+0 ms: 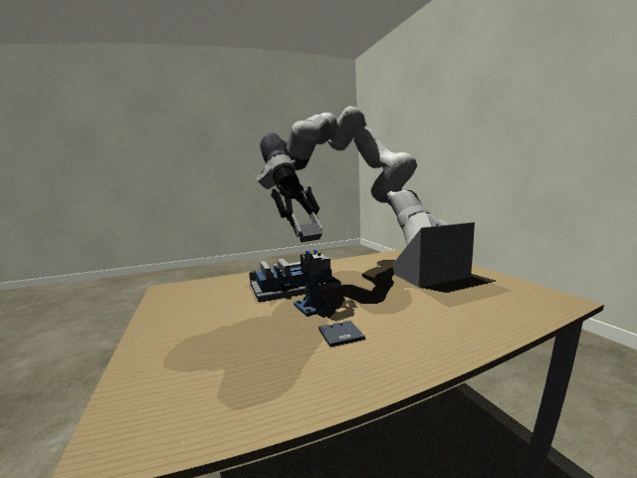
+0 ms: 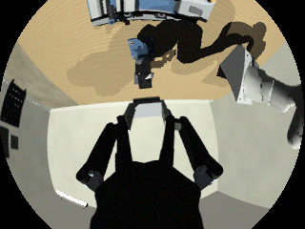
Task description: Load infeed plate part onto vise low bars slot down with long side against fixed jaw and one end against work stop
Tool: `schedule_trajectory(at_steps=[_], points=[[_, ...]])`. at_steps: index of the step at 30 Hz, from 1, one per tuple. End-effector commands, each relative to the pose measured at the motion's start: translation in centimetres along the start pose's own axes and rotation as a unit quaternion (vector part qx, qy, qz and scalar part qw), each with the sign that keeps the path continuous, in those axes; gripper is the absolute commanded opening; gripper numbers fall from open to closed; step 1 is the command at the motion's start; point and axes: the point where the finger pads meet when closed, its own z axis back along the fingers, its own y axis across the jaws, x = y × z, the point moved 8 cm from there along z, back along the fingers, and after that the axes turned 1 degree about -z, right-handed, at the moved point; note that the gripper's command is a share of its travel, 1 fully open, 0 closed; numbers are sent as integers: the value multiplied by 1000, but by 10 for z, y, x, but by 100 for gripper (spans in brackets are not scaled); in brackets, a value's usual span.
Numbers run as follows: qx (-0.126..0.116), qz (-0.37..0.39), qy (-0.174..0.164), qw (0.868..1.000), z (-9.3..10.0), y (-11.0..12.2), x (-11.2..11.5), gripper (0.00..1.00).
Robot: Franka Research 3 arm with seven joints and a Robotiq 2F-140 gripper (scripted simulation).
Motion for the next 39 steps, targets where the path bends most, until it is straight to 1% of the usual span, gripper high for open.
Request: schedule_trajectory(at_steps=[1,22,39], points=[[-2,1,-2,1000,0,-1,-1,0],[-2,1,-2,1000,-9,-1,-9,0],[-2,1,-2,1000,-20,-1,-21,0]])
